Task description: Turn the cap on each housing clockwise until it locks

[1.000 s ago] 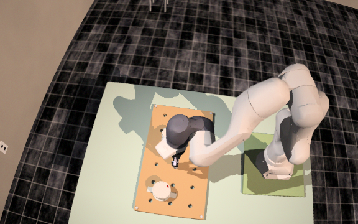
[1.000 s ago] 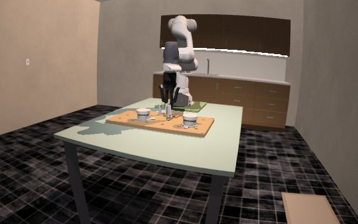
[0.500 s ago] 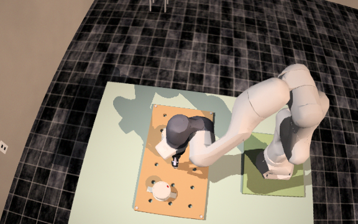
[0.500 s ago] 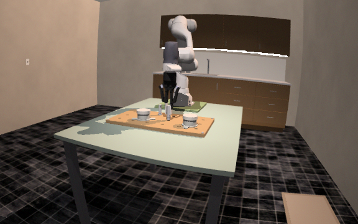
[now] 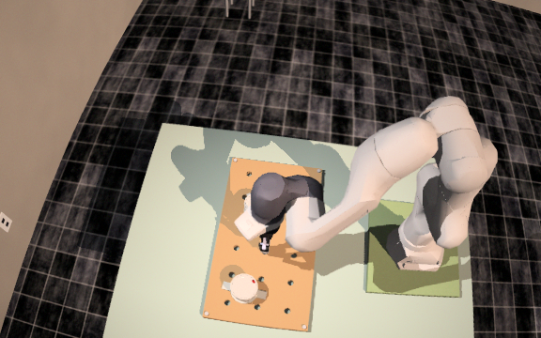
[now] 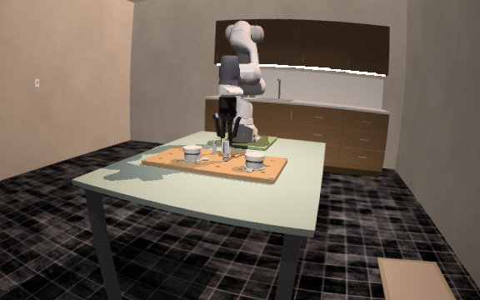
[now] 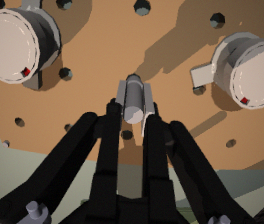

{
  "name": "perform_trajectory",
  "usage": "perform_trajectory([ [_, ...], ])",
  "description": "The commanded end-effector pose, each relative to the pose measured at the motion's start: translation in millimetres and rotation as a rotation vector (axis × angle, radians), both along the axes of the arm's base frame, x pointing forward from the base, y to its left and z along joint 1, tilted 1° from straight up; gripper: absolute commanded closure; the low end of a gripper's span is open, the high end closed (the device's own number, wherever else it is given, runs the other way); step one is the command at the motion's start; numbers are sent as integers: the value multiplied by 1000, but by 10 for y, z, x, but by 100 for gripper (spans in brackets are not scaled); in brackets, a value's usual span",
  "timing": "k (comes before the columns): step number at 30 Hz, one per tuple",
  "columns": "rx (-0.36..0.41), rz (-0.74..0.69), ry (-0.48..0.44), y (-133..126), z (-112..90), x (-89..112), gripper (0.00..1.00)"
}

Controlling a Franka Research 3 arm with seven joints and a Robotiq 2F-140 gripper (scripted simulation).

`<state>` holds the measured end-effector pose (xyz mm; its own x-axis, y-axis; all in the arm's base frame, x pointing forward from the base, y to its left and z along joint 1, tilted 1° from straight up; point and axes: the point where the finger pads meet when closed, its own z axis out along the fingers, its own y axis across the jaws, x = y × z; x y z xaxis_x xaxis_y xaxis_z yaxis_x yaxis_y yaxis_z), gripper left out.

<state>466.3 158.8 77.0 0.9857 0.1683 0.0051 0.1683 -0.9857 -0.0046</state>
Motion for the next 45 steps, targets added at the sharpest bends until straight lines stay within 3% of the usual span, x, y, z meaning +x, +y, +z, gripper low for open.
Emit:
perform_trajectory([
  [1,4,3,-4,25,13,22,90],
  [45,4,3,-4,29,13,27,90],
])
